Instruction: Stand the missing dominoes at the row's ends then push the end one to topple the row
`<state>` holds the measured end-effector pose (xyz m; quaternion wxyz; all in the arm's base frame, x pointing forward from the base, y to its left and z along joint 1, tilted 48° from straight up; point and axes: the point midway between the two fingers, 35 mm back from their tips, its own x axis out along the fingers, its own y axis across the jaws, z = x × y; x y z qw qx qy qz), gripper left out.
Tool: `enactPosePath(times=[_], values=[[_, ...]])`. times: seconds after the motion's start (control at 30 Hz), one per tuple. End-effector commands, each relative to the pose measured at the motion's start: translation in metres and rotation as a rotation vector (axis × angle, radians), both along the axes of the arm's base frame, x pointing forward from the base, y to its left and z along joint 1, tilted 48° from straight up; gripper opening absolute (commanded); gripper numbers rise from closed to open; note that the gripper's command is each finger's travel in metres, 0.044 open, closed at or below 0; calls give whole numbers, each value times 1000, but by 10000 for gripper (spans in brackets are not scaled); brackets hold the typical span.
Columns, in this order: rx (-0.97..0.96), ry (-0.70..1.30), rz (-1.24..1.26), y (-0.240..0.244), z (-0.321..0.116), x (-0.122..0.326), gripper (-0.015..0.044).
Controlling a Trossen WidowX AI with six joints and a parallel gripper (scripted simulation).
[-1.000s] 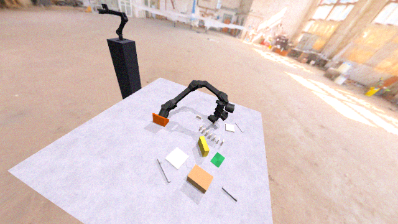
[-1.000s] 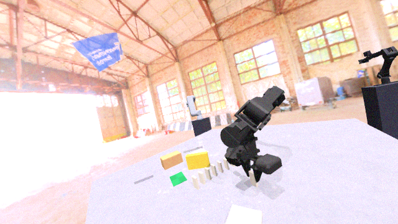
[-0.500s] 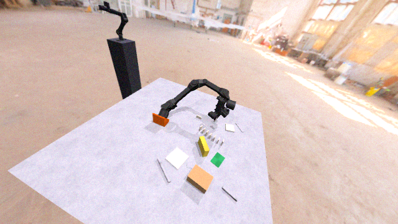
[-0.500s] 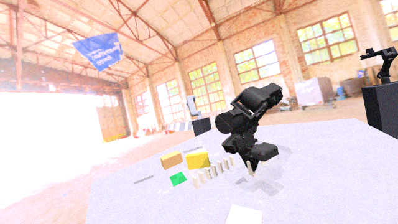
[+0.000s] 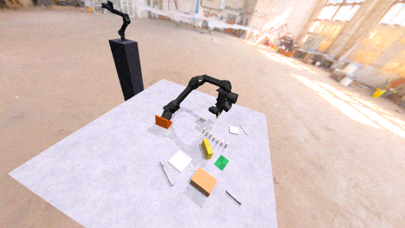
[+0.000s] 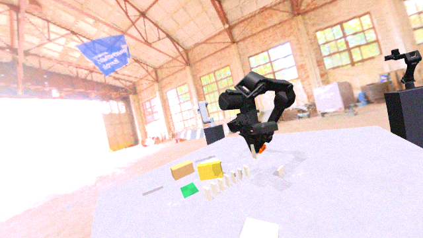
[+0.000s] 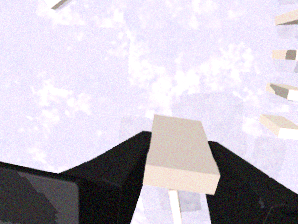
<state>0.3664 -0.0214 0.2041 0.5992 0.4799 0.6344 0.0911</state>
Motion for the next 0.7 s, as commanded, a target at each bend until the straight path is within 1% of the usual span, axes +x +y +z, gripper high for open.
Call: enactPosePath(times=[0.0,0.17,0.47,0.67], values=[[-10,1,35,-29,-30,-40,107],[4,-18,98,-43,-58,-89,107],[5,-19,100,-43,-60,-91,107],[2,-8,102,-25,-78,-84,107]])
